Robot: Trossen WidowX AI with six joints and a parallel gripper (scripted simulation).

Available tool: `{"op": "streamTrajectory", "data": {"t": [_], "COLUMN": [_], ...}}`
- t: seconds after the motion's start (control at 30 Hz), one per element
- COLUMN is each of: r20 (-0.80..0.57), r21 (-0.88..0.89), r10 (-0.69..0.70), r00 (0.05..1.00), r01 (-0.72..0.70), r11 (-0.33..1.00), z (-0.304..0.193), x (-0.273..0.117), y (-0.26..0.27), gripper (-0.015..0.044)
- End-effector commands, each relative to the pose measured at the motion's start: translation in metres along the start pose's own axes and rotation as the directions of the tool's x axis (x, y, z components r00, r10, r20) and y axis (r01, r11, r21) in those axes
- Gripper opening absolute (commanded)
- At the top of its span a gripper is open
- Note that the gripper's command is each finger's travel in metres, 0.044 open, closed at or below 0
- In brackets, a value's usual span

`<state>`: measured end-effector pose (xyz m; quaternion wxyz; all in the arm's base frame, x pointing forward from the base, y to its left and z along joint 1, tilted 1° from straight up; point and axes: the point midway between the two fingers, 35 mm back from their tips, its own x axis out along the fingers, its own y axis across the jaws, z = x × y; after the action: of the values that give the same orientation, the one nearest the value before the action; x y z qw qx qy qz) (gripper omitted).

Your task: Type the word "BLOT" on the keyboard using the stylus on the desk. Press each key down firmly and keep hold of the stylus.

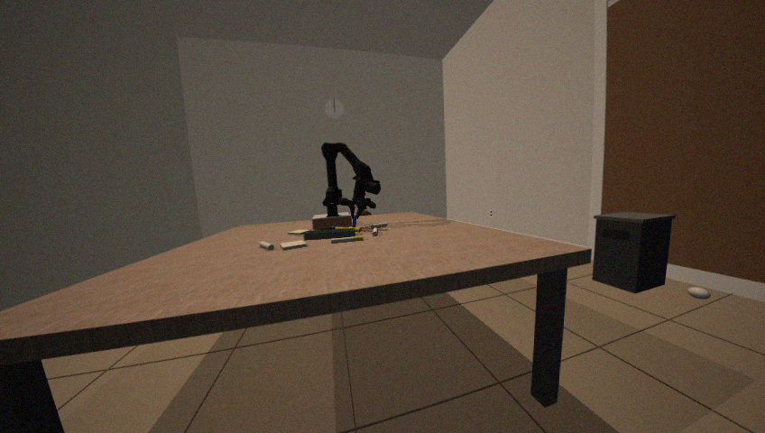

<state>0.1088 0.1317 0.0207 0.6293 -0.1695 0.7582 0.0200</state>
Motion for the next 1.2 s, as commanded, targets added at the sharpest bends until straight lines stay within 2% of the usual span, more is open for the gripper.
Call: {"op": "streamTrajectory", "data": {"t": [0.0,0.53,0.87,1.17], "r20": [-0.025,-0.062,-0.067,-0.059], "r21": [-0.144,-0.538,-0.739,-0.878], "r10": [0.06,0.206,0.298,0.378], "r00": [0.998,0.977,0.952,0.924], "r01": [-0.063,-0.206,-0.247,-0.229], "r11": [0.988,0.818,0.627,0.421], "z": [-0.001,0.0,0.002,0.004], "x": [0.004,0.004,0.003,0.002], "y": [0.003,-0.003,-0.007,-0.01], "gripper": [0.0,0.0,0.0,0.0]}}
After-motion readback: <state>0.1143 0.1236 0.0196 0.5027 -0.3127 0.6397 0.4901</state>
